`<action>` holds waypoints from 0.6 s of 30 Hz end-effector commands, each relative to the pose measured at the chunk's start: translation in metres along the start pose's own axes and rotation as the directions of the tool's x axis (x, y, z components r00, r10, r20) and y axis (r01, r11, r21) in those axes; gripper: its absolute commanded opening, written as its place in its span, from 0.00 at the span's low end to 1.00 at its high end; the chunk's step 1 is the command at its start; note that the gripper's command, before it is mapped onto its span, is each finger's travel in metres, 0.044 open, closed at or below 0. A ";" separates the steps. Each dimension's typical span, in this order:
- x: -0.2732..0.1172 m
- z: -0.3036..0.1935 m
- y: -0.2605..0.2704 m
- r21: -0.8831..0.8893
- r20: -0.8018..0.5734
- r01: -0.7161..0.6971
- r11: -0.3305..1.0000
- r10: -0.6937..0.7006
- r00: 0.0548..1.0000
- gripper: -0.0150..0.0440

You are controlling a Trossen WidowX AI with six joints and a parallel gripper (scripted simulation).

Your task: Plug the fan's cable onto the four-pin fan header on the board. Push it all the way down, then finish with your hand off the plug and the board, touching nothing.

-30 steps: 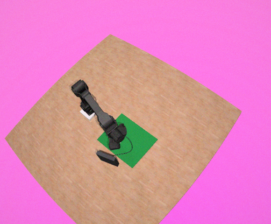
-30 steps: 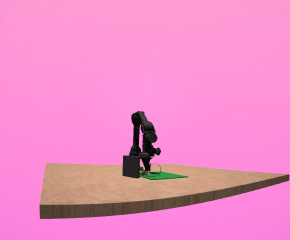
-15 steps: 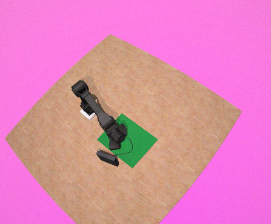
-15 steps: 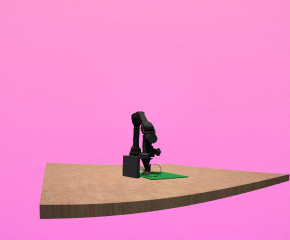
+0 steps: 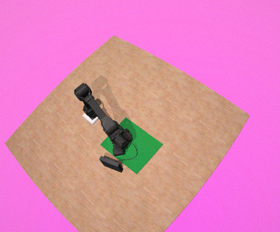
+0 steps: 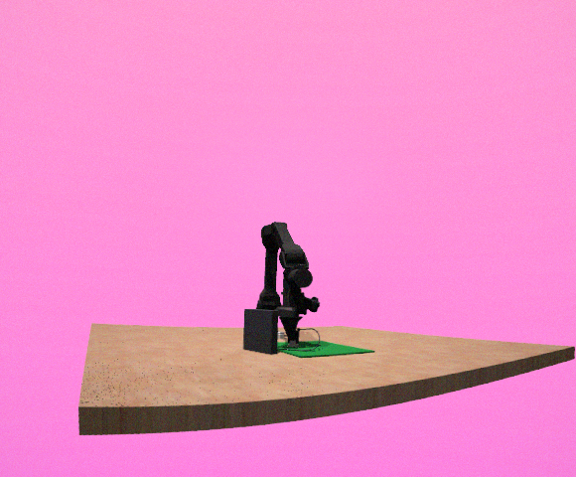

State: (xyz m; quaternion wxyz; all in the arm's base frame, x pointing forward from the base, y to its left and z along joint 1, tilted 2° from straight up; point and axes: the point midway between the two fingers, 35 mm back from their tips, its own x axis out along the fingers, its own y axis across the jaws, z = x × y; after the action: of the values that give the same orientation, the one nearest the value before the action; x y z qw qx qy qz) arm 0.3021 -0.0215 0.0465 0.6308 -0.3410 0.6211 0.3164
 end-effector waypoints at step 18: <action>0.004 0.000 0.000 0.000 0.000 0.000 1.000 0.000 1.000 0.69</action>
State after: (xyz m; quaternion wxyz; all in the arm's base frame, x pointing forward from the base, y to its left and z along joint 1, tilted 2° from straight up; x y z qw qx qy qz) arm 0.3020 -0.0217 0.0421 0.6306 -0.3411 0.6211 0.3166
